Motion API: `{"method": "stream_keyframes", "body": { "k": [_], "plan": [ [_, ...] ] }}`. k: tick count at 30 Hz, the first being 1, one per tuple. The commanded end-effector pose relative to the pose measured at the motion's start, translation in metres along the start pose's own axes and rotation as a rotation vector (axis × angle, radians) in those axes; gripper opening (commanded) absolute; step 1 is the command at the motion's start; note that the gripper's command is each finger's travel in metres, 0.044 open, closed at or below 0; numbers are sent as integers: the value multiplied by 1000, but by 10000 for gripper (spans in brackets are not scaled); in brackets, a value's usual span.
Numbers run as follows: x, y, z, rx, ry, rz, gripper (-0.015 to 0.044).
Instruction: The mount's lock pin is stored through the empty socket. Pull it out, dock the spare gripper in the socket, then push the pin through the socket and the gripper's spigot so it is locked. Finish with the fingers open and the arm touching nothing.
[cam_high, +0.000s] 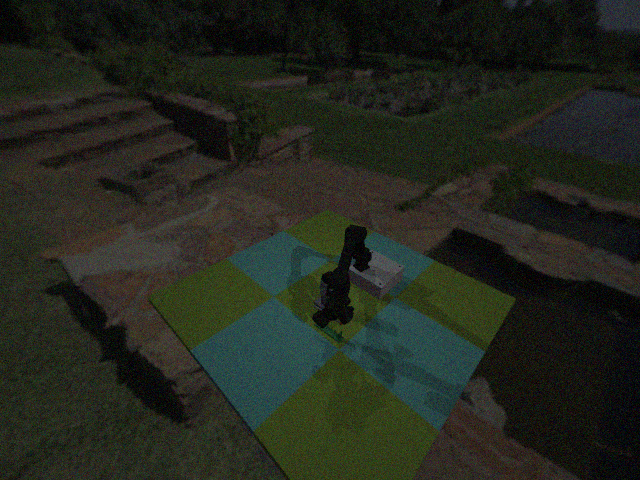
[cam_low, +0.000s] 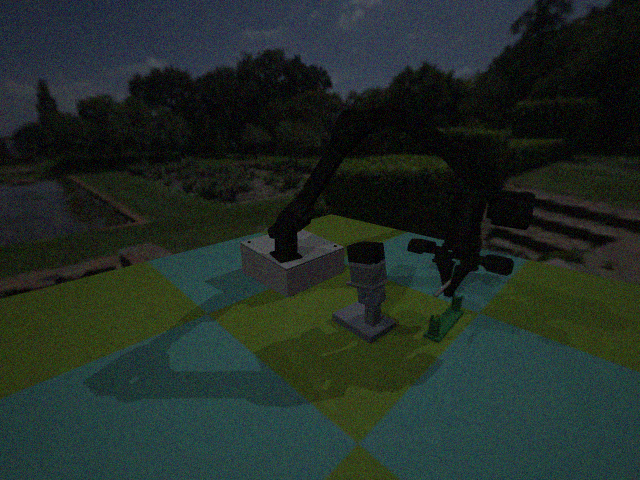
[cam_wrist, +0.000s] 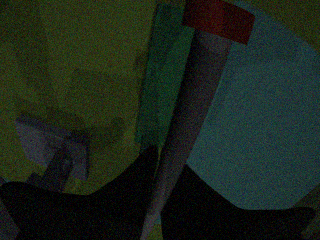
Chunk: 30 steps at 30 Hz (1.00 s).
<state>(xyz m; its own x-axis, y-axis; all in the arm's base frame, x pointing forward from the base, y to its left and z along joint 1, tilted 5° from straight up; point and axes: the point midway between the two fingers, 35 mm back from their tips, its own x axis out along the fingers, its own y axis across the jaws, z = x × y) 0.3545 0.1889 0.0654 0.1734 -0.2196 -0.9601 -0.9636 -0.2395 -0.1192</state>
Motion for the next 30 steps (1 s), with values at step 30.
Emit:
{"method": "stream_keyframes", "body": {
  "k": [30],
  "plan": [
    [-17,43,0,76,-2,22,0]
  ]
}}
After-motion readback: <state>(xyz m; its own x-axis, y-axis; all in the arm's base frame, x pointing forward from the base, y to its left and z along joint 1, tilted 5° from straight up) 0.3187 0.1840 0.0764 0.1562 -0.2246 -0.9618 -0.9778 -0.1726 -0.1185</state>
